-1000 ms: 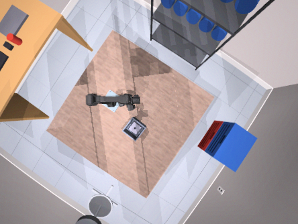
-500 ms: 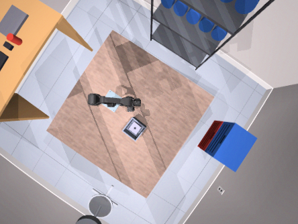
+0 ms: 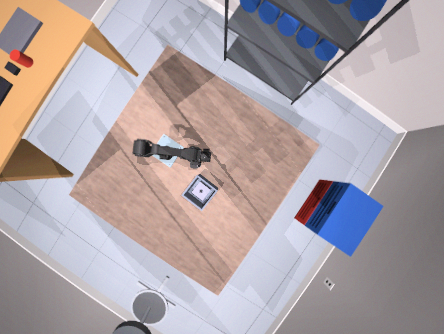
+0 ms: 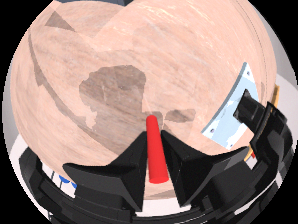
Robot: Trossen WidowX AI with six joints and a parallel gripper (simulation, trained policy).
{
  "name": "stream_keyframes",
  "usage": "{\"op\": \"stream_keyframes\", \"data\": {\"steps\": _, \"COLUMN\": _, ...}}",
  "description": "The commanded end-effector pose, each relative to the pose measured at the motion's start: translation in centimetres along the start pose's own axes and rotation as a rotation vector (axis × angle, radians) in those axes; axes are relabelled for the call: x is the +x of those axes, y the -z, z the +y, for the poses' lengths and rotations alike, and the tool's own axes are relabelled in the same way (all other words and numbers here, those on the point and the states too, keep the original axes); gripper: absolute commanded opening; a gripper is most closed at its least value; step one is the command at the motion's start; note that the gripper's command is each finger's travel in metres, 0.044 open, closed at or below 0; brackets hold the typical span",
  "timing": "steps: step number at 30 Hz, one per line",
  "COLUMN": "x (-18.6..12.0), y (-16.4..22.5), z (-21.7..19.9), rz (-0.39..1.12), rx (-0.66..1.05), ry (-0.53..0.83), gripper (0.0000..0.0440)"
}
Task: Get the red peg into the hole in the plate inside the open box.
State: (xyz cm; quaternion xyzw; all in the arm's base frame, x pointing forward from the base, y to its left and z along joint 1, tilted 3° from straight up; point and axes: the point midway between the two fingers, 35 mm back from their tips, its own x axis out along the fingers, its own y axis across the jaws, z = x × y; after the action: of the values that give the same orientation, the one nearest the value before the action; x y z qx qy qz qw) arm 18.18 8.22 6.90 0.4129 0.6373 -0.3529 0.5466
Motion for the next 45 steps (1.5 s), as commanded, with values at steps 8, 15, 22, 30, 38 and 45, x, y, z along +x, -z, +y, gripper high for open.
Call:
{"op": "stream_keyframes", "data": {"steps": 8, "x": -3.0, "y": 0.4, "z": 1.1, "rz": 0.053, "rx": -0.019, "ry": -0.122, "gripper": 0.0021}}
{"op": "stream_keyframes", "data": {"steps": 15, "x": -6.2, "y": 0.5, "z": 1.3, "rz": 0.063, "rx": -0.039, "ry": -0.217, "gripper": 0.0000}}
{"op": "stream_keyframes", "data": {"steps": 22, "x": -9.7, "y": 0.0, "z": 1.1, "rz": 0.036, "rx": -0.050, "ry": -0.303, "gripper": 0.0000}}
{"op": "stream_keyframes", "data": {"steps": 30, "x": -13.4, "y": -1.5, "z": 0.7, "rz": -0.030, "rx": -0.027, "ry": -0.380, "gripper": 0.0000}}
{"op": "stream_keyframes", "data": {"steps": 38, "x": -15.7, "y": -3.6, "z": 0.1, "rz": -0.103, "rx": 0.020, "ry": -0.403, "gripper": 0.0000}}
{"op": "stream_keyframes", "data": {"steps": 45, "x": -16.6, "y": -5.6, "z": -0.6, "rz": -0.153, "rx": 0.072, "ry": -0.393, "gripper": 0.0000}}
